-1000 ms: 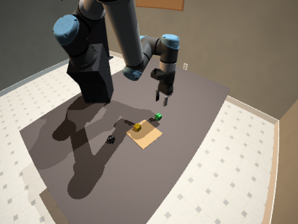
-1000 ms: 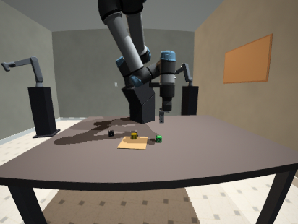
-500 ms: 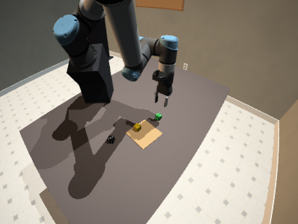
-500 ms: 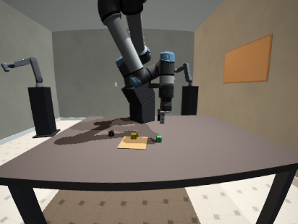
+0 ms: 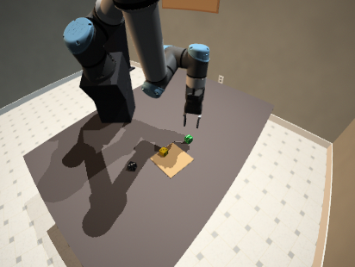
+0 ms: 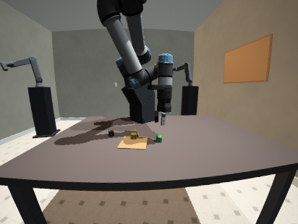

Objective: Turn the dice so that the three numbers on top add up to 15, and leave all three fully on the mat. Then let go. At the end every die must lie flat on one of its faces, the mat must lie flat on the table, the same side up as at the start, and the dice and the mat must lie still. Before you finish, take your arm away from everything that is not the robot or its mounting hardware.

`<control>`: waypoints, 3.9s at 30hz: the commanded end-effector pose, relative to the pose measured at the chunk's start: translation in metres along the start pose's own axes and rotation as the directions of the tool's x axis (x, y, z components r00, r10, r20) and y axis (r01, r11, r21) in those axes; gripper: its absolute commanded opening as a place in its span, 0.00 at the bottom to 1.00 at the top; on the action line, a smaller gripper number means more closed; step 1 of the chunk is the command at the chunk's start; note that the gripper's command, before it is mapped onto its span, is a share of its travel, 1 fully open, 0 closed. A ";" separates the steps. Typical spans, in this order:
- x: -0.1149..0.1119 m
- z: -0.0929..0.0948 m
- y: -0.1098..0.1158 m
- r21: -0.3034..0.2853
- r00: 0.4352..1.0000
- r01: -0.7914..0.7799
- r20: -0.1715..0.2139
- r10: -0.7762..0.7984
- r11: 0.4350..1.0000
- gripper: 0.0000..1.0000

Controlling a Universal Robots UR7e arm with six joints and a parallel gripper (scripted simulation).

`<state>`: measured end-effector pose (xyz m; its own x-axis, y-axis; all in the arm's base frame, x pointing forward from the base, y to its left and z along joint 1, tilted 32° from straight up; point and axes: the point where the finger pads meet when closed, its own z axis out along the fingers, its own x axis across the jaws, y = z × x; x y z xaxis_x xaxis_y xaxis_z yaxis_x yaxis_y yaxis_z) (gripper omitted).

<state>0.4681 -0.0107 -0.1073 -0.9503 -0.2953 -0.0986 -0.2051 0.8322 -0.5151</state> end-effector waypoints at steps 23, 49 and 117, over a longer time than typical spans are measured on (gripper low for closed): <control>0.003 0.011 0.000 0.004 0.727 0.687 0.010 -0.687 0.727 1.00; 0.006 0.014 0.003 0.007 0.522 0.853 0.008 -0.853 0.522 1.00; 0.005 0.040 0.002 0.007 0.522 0.853 0.009 -0.853 0.522 0.87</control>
<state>0.4700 -0.0264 -0.1378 -0.3192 -0.8679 0.3807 -0.9162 0.1799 -0.3581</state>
